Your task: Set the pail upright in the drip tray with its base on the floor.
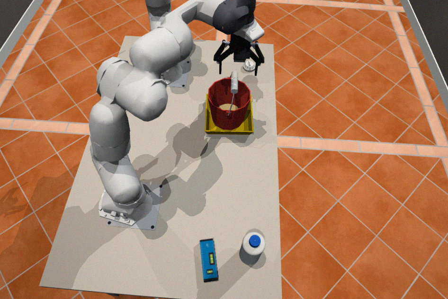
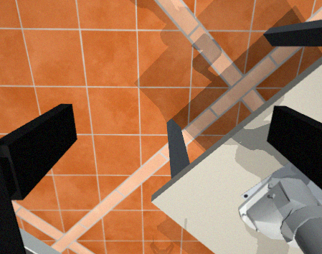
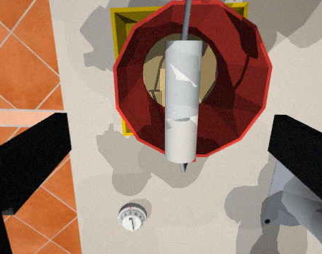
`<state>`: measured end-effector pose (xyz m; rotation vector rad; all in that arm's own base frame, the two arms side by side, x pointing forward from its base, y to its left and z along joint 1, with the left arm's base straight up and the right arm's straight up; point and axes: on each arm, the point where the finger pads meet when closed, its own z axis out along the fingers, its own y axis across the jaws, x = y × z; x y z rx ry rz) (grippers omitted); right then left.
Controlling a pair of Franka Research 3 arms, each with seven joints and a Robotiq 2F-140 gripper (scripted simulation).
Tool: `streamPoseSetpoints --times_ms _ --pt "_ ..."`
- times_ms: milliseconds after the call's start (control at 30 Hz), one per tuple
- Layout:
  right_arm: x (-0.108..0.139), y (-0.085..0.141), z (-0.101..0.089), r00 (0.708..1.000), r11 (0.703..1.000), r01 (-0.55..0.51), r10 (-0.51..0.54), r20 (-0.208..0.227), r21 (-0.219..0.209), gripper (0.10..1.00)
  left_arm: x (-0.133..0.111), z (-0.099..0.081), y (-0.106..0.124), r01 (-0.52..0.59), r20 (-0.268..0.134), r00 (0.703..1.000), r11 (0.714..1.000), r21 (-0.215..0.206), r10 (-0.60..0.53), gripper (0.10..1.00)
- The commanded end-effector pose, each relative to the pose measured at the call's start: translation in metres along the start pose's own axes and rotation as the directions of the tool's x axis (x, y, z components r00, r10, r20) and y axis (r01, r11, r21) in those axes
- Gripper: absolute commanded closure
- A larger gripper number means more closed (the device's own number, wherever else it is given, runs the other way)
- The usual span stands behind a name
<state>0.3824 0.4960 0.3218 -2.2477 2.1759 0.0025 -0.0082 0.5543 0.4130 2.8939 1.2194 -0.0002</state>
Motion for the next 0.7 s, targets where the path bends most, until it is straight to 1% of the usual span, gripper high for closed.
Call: streamPoseSetpoints --times_ms 0,167,667 --pt "0.003 0.004 -0.007 1.0 1.0 0.001 -0.001 -0.01 -0.008 0.098 0.0 0.0 0.0 0.002 -0.001 1.0 1.0 0.001 -0.002 0.098" --pt "0.002 0.004 -0.016 1.0 1.0 0.001 -0.001 -0.01 -0.008 0.098 0.0 0.0 0.0 0.002 -0.001 1.0 1.0 0.001 -0.002 0.098" --pt "0.002 0.004 -0.027 1.0 1.0 0.001 -0.001 -0.01 -0.008 0.098 0.0 0.0 0.0 0.002 -0.001 1.0 1.0 0.001 -0.002 0.098"
